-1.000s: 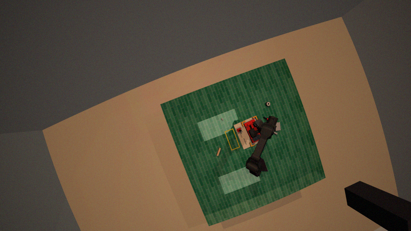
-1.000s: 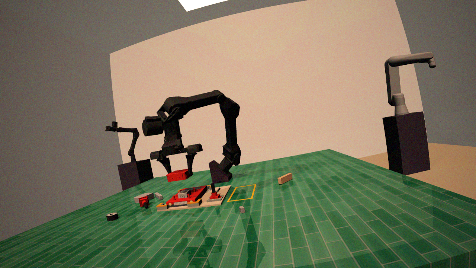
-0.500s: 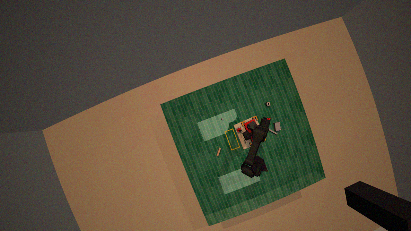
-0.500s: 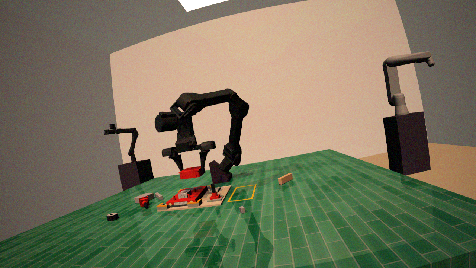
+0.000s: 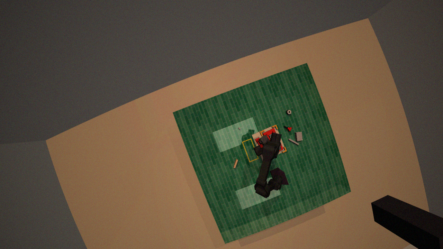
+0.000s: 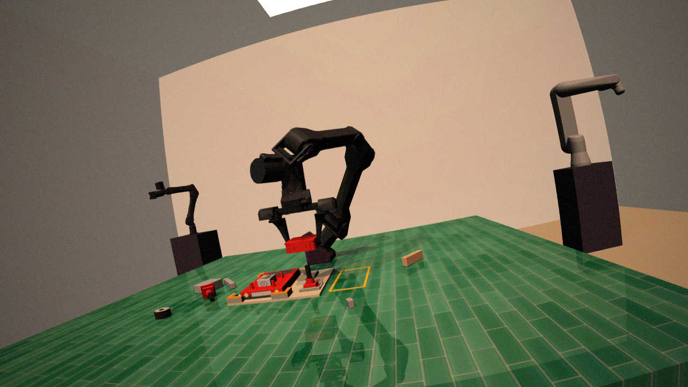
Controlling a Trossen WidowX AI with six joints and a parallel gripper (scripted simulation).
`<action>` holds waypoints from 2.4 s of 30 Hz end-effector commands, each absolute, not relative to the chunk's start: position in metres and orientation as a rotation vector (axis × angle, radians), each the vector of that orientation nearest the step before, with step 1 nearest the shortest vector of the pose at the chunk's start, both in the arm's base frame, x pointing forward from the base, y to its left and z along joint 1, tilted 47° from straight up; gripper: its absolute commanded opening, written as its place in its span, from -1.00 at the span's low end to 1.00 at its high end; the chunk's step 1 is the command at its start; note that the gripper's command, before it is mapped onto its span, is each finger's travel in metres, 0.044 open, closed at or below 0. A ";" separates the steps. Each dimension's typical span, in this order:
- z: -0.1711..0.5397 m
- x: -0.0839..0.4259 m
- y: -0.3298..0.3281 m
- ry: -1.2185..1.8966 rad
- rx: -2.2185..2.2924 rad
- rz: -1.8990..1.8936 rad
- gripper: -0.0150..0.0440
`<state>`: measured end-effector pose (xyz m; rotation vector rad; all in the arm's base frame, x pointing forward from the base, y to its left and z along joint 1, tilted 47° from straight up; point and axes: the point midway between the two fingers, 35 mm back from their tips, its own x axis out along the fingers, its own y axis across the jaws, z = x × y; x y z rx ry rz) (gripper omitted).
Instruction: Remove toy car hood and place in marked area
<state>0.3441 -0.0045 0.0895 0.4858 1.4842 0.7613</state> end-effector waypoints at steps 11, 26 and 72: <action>0.130 0.322 0.031 1.484 0.496 0.766 -0.49; 0.156 0.300 0.057 1.485 0.500 0.774 -0.49; 0.134 0.300 0.079 1.484 0.498 0.771 -0.49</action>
